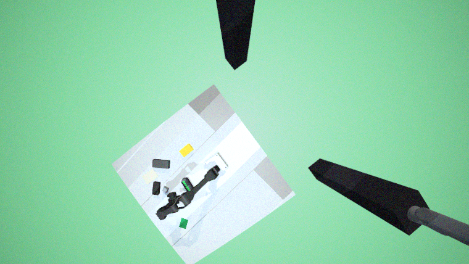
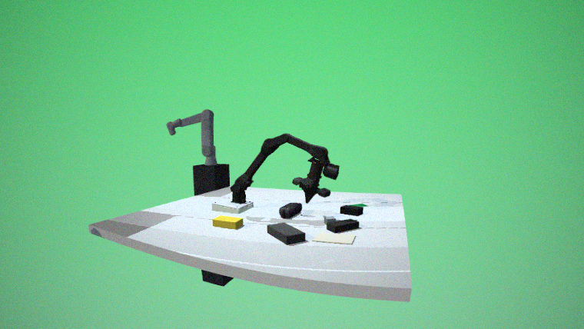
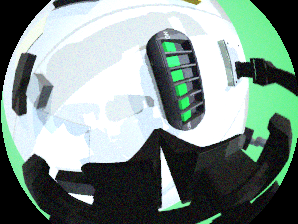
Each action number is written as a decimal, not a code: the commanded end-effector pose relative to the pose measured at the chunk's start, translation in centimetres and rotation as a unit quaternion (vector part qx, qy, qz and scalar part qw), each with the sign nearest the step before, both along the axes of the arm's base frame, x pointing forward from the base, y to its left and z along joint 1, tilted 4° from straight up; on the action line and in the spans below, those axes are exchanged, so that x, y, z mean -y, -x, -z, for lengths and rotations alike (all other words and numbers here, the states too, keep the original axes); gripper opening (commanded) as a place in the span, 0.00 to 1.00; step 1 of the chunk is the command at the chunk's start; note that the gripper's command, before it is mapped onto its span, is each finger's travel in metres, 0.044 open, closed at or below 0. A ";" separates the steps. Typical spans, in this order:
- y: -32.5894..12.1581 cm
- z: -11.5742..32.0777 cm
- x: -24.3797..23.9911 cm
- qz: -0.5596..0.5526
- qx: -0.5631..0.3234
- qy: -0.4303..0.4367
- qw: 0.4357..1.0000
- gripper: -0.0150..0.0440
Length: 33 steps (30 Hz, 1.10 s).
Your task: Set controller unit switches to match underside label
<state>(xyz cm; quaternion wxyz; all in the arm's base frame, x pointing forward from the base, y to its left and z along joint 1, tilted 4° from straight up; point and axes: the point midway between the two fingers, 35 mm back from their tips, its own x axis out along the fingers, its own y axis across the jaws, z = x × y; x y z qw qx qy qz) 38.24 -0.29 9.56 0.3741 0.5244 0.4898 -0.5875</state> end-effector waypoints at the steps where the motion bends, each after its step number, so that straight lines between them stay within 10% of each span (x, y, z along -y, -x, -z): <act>1: 1.2 -0.1 -0.6 0.000 0.000 0.001 1.000 0.25; 13: 1.2 -0.1 -1.0 -0.058 0.001 0.006 0.998 0.25; 29: 7.8 -2.5 8.8 -0.071 0.139 -0.045 0.987 0.97; 33: 8.6 -2.6 9.5 -0.074 0.154 -0.045 0.984 1.00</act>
